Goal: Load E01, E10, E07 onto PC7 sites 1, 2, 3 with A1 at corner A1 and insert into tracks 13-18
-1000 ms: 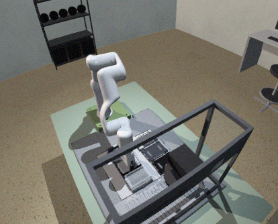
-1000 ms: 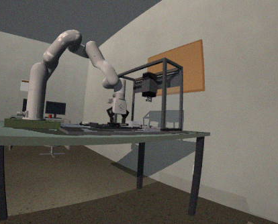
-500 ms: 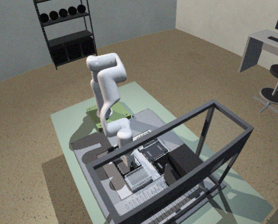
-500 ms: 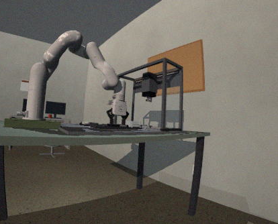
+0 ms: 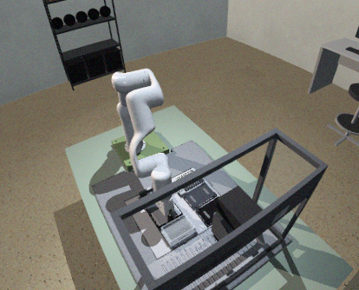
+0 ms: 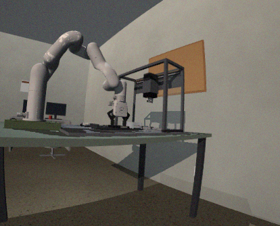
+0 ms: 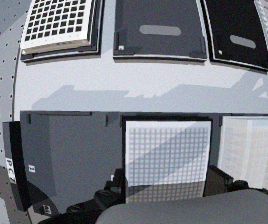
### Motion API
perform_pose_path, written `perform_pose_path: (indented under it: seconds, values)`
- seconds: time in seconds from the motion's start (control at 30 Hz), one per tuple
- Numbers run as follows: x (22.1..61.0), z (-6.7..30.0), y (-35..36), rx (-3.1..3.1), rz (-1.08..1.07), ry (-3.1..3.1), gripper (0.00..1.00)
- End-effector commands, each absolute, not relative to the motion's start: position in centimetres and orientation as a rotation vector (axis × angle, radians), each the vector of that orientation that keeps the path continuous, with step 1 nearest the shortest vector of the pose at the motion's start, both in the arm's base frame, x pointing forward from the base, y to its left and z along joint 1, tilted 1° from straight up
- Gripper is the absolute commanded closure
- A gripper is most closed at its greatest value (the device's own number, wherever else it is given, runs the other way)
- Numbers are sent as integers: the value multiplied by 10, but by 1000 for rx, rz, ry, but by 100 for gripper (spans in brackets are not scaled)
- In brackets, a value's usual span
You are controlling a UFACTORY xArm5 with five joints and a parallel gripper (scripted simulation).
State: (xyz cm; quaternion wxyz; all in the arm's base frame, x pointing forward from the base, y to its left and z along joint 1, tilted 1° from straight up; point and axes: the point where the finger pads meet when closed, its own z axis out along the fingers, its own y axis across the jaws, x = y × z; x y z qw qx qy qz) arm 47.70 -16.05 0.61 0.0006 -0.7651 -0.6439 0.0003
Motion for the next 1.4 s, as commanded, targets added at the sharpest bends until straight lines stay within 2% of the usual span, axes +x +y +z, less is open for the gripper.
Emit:
perform_pose_path:
  seconds: [0.0,1.13,1.37]
  values:
    - [478,7,-161,-2397,-29,-2018,0]
    - [478,7,-161,-2397,-29,-2018,0]
    - [478,19,-161,-2397,-29,-2018,0]
